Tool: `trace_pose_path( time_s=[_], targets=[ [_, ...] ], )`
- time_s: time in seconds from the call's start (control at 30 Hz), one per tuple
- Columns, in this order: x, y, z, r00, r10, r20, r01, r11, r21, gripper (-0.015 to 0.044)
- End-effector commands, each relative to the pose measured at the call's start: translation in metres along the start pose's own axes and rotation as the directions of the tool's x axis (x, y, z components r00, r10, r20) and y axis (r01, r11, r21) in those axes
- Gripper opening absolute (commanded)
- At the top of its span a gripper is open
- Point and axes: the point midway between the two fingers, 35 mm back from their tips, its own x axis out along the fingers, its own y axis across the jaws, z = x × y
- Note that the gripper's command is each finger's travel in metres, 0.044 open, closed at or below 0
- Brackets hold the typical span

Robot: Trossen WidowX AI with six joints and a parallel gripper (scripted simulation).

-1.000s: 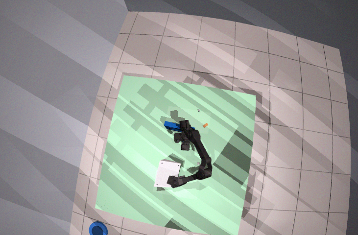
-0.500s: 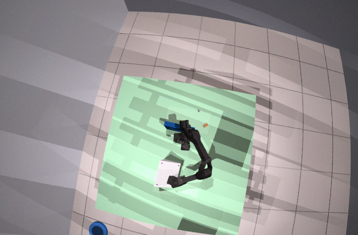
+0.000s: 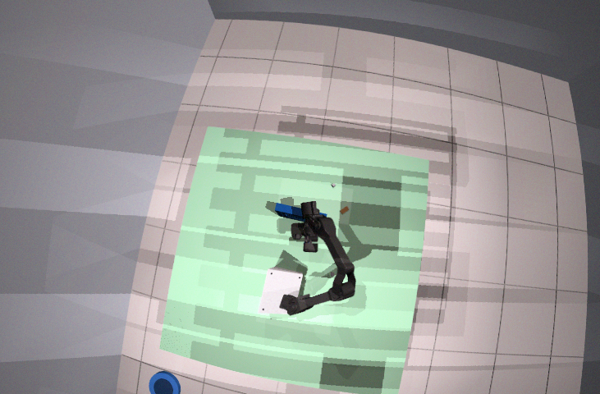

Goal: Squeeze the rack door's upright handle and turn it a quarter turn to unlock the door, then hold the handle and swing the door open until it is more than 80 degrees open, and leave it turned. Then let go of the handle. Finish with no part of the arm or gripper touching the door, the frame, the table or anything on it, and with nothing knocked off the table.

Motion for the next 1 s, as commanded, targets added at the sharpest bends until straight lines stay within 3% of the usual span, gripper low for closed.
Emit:
trace_pose_path(
  time_s=[0.0,0.97],
  targets=[
    [0.0,0.0,0.0,1.0,0.0,0.0,0.0,1.0,-0.002,0.0023],
    [0.0,0.028,0.021,1.0,0.001,0.002,-0.002,0.872,0.49,0.0023]
  ],
)
